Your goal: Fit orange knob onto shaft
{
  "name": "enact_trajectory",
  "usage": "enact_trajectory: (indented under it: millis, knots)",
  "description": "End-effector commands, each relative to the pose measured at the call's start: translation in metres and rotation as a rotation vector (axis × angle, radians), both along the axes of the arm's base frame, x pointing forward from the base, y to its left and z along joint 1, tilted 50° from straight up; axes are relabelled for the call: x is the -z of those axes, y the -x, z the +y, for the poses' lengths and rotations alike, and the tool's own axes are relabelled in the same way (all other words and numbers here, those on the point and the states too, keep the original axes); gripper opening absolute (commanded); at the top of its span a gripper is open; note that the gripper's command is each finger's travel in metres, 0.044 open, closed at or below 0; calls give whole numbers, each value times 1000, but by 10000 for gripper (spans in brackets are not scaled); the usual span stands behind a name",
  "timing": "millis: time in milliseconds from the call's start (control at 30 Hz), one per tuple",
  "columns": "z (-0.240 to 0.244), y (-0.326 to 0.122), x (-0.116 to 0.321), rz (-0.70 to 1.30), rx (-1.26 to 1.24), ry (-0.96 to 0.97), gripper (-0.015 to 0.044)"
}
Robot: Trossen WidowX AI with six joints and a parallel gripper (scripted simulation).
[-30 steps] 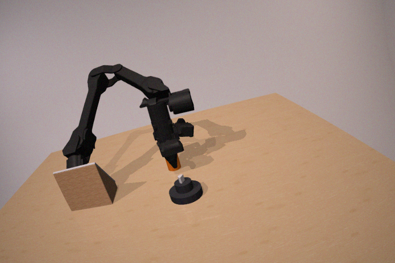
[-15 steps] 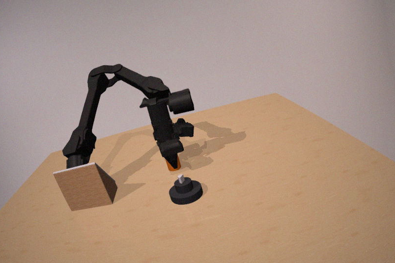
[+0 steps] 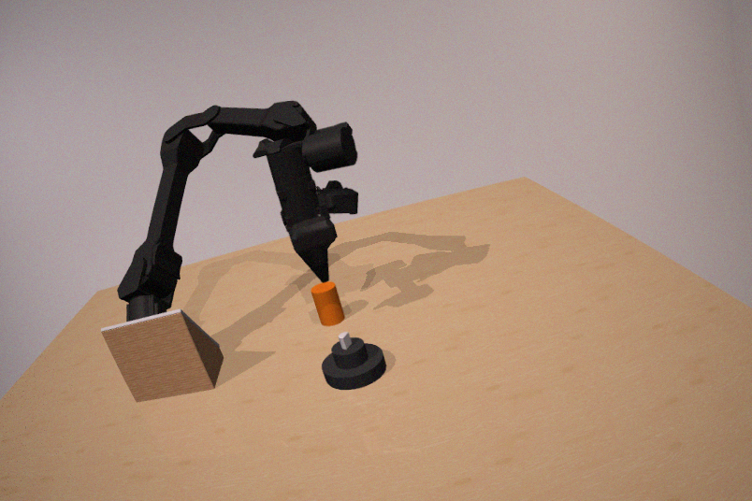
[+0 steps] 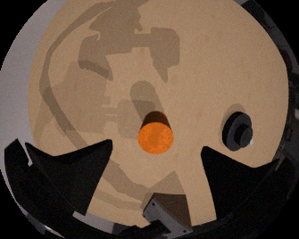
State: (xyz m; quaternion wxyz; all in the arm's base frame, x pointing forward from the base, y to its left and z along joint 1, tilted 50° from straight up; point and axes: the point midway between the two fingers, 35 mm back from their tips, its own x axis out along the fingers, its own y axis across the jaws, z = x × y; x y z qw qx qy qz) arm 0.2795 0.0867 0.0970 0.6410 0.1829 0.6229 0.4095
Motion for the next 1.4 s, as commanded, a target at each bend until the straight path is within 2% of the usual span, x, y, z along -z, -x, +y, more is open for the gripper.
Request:
enact_trajectory:
  millis: [0,1367]
  knots:
    - [-3,2,-5,2,-16,3,440]
    - [48,10,40,1,-16,3,440]
